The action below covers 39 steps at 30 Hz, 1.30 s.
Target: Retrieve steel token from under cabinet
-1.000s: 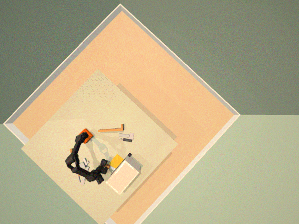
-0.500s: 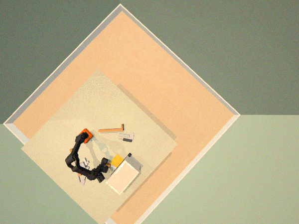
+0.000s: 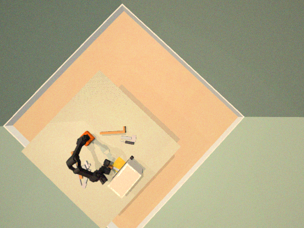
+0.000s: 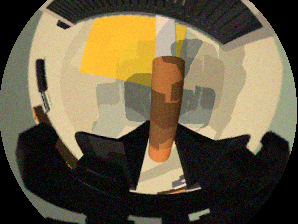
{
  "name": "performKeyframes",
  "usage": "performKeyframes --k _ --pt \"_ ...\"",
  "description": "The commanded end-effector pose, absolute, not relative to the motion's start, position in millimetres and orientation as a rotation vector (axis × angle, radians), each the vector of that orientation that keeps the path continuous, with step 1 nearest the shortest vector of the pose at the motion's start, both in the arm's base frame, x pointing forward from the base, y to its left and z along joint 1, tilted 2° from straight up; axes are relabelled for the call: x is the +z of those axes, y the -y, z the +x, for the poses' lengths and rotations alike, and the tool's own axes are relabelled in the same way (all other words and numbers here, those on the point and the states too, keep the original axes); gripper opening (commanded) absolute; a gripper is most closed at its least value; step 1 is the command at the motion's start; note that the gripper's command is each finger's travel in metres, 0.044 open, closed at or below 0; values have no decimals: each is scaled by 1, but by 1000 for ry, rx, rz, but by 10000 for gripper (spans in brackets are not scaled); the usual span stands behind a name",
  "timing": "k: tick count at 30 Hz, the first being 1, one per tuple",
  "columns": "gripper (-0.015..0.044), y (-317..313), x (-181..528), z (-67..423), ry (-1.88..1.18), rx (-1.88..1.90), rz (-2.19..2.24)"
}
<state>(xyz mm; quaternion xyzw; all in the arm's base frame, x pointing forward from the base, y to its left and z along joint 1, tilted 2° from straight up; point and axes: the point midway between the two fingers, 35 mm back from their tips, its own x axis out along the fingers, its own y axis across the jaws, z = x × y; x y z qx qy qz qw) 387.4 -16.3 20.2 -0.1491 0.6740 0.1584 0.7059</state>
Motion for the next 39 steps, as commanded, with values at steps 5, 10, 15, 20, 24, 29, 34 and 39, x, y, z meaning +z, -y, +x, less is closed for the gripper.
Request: performKeyframes --k 5,10,15,20,24,29,34,39 --pt "0 6 19 381 -1505 365 -336" --pt "0 1 19 379 -1505 366 -336" --pt "0 -1 19 378 -1505 366 -336" --pt "0 -1 19 378 -1505 366 -336" --pt "0 1 19 376 -1505 366 -336" --pt "0 4 19 372 -1506 366 -336" --pt "0 6 18 367 -1506 366 -336" --pt "0 9 18 362 -1507 365 -336"
